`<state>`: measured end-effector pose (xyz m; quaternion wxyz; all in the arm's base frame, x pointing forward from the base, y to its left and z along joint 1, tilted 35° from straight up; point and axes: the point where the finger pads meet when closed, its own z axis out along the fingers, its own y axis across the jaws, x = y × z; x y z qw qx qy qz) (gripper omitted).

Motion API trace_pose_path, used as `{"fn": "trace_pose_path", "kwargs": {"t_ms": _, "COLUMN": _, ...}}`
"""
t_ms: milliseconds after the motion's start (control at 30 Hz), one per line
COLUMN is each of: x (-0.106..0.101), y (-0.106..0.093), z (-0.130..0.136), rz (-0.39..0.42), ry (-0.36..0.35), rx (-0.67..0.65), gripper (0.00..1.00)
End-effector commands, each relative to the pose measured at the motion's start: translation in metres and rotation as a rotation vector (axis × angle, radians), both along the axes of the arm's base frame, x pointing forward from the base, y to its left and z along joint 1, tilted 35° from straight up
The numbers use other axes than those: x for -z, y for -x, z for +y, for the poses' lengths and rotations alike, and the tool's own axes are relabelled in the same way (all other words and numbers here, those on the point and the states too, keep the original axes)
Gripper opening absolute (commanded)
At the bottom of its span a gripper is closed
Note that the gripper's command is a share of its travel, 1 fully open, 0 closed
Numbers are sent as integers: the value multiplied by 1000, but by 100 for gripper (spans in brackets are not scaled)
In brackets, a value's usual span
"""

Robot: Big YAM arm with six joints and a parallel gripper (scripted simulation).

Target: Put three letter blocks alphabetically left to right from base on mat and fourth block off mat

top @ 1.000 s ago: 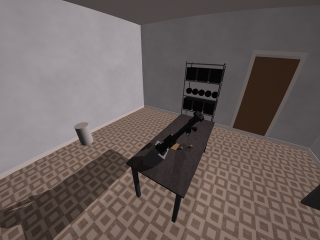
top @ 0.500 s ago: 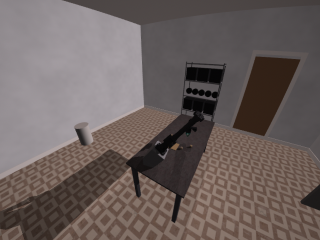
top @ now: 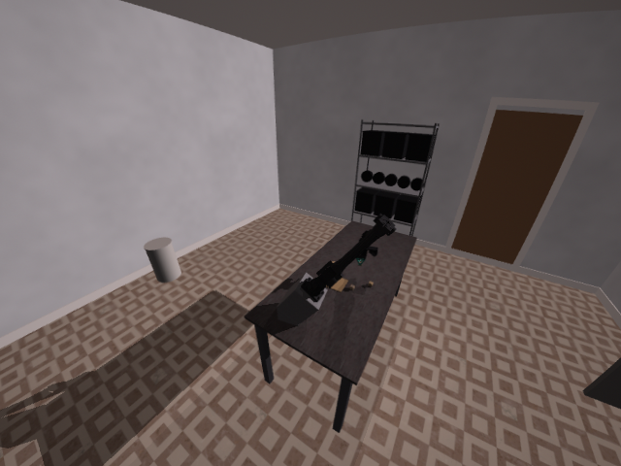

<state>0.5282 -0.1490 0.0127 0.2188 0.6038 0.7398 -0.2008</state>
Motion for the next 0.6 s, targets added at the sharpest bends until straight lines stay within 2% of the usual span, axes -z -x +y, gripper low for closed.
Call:
{"fn": "trace_pose_path", "kwargs": {"t_ms": 0, "x": 16, "y": 13, "z": 40, "rz": -41, "ry": -7, "rx": 19, "gripper": 20}}
{"fn": "trace_pose_path", "kwargs": {"t_ms": 33, "x": 18, "y": 25, "z": 57, "rz": -75, "ry": -10, "rx": 38, "gripper": 20}}
{"fn": "trace_pose_path", "kwargs": {"t_ms": 67, "x": 32, "y": 42, "z": 74, "rz": -87, "ry": -15, "rx": 58, "gripper": 20}}
{"fn": "trace_pose_path", "kwargs": {"t_ms": 100, "x": 36, "y": 44, "z": 74, "rz": -78, "ry": -14, "rx": 58, "gripper": 20}}
{"fn": "trace_pose_path", "kwargs": {"t_ms": 133, "x": 50, "y": 64, "z": 91, "rz": -90, "ry": -17, "rx": 79, "gripper": 20}}
{"fn": "trace_pose_path", "kwargs": {"t_ms": 167, "x": 53, "y": 65, "z": 91, "rz": -84, "ry": -17, "rx": 79, "gripper": 20}}
{"fn": "trace_pose_path", "kwargs": {"t_ms": 267, "x": 77, "y": 120, "z": 125, "rz": -133, "ry": -23, "rx": 133, "gripper": 20}}
{"fn": "trace_pose_path", "kwargs": {"t_ms": 333, "x": 87, "y": 144, "z": 135, "rz": -147, "ry": -23, "rx": 154, "gripper": 20}}
{"fn": "trace_pose_path", "kwargs": {"t_ms": 433, "x": 90, "y": 153, "z": 138, "rz": -152, "ry": -23, "rx": 162, "gripper": 20}}
{"fn": "trace_pose_path", "kwargs": {"t_ms": 467, "x": 85, "y": 138, "z": 129, "rz": -180, "ry": -29, "rx": 195, "gripper": 20}}
{"fn": "trace_pose_path", "kwargs": {"t_ms": 567, "x": 84, "y": 136, "z": 129, "rz": -184, "ry": -30, "rx": 195, "gripper": 20}}
